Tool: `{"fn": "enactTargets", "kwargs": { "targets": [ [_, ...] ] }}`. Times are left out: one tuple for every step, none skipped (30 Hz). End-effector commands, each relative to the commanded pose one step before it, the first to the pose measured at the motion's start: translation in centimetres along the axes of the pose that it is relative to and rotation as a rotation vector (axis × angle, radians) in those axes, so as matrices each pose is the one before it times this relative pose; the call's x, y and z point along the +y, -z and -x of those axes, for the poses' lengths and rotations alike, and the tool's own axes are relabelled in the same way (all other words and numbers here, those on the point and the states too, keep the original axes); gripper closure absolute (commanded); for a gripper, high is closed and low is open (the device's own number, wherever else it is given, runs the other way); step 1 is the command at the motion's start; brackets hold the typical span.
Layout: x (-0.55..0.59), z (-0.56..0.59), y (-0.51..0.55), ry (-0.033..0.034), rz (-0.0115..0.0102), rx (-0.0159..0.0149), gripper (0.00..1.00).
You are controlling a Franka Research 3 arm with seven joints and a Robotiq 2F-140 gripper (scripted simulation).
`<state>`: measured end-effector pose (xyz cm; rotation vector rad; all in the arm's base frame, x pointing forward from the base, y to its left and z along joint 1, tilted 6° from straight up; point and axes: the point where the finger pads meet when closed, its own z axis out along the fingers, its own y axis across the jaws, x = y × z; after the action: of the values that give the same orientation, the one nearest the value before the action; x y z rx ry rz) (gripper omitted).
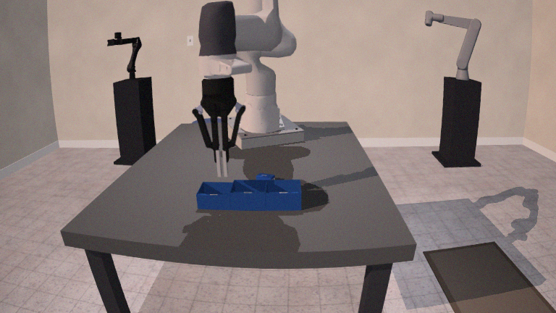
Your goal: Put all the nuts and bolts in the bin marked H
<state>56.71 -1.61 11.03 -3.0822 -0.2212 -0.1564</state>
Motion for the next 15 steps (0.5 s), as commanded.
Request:
{"fn": "enactTargets", "kwargs": {
  "targets": [
    [-2.064, -0.138, 0.031, -0.02072, 0.00326, -0.00079, 0.95],
    [-0.500, -0.018, 0.000, 0.00000, 0.00000, 0.00000, 0.95],
    [-0.500, -0.018, 0.000, 0.00000, 0.00000, 0.00000, 0.95],
    [-0.500, -0.018, 0.000, 0.00000, 0.00000, 0.00000, 0.95],
    [-0.500, -0.018, 0.000, 0.00000, 0.00000, 0.00000, 0.95],
    [-0.500, -0.018, 0.000, 0.00000, 0.00000, 0.00000, 0.95],
    [-0.500, -0.018, 0.000, 0.00000, 0.00000, 0.00000, 0.95],
    [-0.500, -0.018, 0.000, 0.00000, 0.00000, 0.00000, 0.95],
    [0.000, 0.000, 0.000, 0.00000, 0.00000, 0.00000, 0.95],
    [0.000, 0.000, 0.000, 0.00000, 0.00000, 0.00000, 0.95],
    [-0.500, -0.018, 0.000, 0.00000, 0.00000, 0.00000, 0.95],
    [-0.410, -0.015, 0.000, 0.00000, 0.00000, 0.00000, 0.95],
    [0.000, 0.000, 0.000, 0.00000, 0.00000, 0.00000, 0.95],
    [0.000, 0.000, 0.000, 0.00000, 0.00000, 0.00000, 0.95],
    [0.000, 0.000, 0.000, 0.00000, 0.00000, 0.00000, 0.95]
  ]
}}
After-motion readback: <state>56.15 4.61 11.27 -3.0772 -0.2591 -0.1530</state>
